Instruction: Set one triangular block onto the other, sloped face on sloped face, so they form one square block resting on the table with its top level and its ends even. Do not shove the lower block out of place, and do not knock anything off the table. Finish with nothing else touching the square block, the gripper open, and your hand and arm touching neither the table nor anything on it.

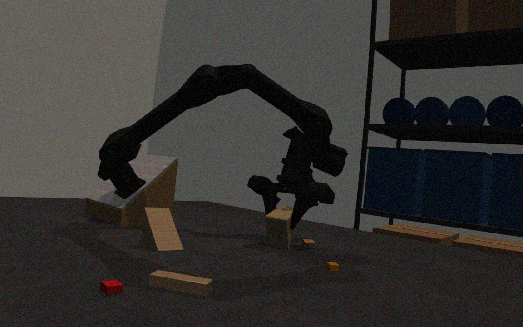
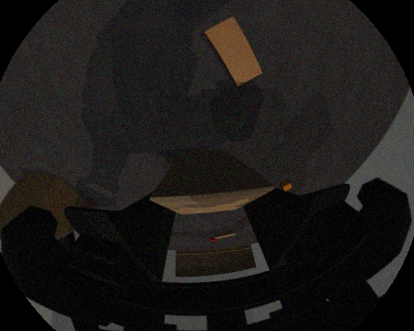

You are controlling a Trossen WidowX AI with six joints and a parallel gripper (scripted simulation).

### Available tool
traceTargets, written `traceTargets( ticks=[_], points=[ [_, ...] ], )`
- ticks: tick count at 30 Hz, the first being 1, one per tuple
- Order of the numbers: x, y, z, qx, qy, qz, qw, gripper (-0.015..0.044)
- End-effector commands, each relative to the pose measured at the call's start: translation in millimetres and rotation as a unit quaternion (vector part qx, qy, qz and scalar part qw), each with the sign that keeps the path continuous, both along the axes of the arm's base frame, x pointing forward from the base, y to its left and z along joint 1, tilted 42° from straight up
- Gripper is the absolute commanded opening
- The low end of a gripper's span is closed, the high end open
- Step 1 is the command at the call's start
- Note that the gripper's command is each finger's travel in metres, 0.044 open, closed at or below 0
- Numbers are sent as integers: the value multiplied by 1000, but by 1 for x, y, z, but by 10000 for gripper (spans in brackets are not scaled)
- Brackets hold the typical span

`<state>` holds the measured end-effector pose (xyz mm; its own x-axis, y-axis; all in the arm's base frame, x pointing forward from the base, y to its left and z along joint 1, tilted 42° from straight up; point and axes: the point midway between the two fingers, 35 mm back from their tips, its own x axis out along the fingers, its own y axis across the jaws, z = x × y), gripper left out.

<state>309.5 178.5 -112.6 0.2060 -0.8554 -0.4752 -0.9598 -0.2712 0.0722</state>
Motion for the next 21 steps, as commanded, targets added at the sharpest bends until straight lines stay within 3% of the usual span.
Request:
traceTargets(
  ticks=[1,15,21],
  points=[
    [1,-2,3,3,3,-4,1000,79],
    [1,-2,3,3,3,-4,1000,440],
    [1,-2,3,3,3,-4,1000,440]
  ],
)
